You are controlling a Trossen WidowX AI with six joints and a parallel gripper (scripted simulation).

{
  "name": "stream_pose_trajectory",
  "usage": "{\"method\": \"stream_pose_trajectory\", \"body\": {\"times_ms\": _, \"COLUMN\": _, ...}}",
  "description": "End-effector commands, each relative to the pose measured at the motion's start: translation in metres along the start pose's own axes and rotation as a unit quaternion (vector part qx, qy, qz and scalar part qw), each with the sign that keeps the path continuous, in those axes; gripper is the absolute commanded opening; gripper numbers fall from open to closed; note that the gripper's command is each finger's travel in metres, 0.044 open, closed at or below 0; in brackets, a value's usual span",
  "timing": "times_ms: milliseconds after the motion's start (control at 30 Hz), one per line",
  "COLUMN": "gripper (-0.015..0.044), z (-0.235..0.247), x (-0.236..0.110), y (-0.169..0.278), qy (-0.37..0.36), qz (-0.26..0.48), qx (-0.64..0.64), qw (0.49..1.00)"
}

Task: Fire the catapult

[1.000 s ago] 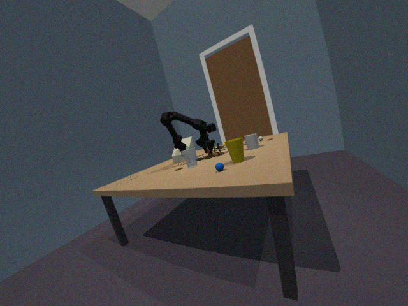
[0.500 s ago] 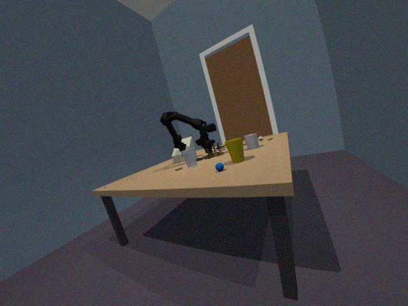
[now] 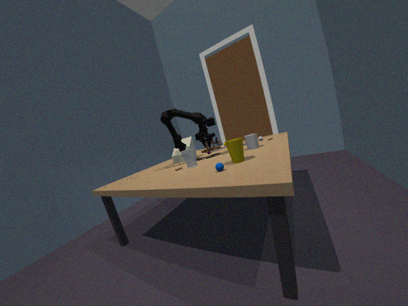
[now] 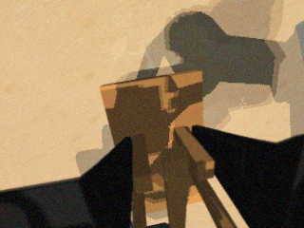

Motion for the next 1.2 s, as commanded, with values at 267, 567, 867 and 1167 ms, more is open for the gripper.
{"method": "stream_pose_trajectory", "body": {"times_ms": 267, "gripper": 0.0000, "z": 0.002, "x": -0.001, "y": 0.023, "qy": -0.003, "qz": 0.003, "qx": -0.197, "qw": 0.980}}
{"method": "stream_pose_trajectory", "body": {"times_ms": 567, "gripper": 0.0000, "z": 0.012, "x": -0.001, "y": 0.030, "qy": -0.003, "qz": 0.002, "qx": -0.255, "qw": 0.967}}
{"method": "stream_pose_trajectory", "body": {"times_ms": 867, "gripper": 0.0000, "z": 0.012, "x": 0.011, "y": 0.031, "qy": -0.003, "qz": 0.002, "qx": -0.255, "qw": 0.967}}
{"method": "stream_pose_trajectory", "body": {"times_ms": 1167, "gripper": 0.0000, "z": 0.013, "x": 0.026, "y": 0.031, "qy": -0.003, "qz": 0.002, "qx": -0.256, "qw": 0.967}}
Point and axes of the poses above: the point midway between the two fingers, 35 mm back from their tips, its own x axis out along the fingers, its own z axis across the jaws, y = z × x, the point moved 9 cm from there along -x, back along the fingers, and after that the axes turned 12 degrees about -x, right-handed, at the moved point
